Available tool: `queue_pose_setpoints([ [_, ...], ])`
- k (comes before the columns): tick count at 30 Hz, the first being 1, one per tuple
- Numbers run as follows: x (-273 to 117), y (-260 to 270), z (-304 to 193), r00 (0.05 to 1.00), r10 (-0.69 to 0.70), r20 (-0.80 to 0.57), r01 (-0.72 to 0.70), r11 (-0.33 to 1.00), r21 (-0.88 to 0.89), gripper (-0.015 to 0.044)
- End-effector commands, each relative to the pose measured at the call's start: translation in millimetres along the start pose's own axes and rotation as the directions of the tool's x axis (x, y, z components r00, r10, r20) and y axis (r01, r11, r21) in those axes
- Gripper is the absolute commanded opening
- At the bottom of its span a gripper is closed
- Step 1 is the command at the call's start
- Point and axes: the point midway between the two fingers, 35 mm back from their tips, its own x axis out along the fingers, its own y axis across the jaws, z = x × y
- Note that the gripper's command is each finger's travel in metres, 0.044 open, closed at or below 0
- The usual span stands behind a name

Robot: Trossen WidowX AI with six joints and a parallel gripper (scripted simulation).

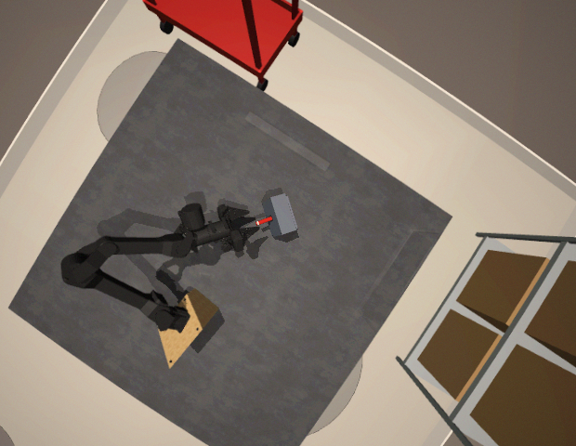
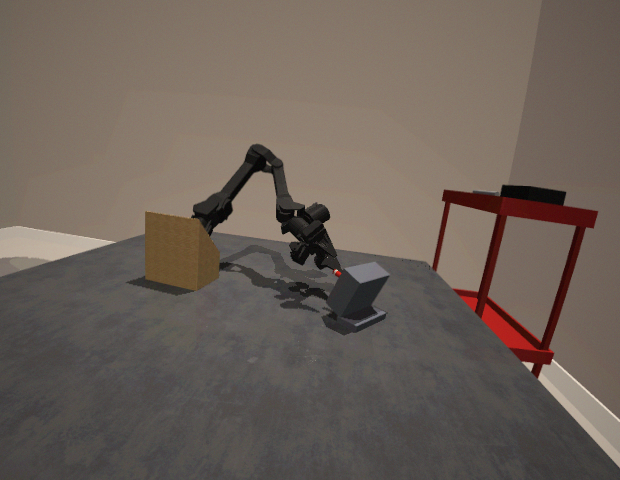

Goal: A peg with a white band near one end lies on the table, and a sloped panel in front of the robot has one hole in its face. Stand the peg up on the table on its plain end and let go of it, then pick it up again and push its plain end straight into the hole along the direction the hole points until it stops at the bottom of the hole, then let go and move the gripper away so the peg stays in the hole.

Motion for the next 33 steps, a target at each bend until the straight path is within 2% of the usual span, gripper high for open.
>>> queue_pose_setpoints([
  [1,-4,0,2,1.0,0.004,0.006,-0.004,1.0,0.001,0.044],
  [33,-35,-1,-3,1.0,0.001,0.005,-0.001,1.0,-0.001,0.044],
])
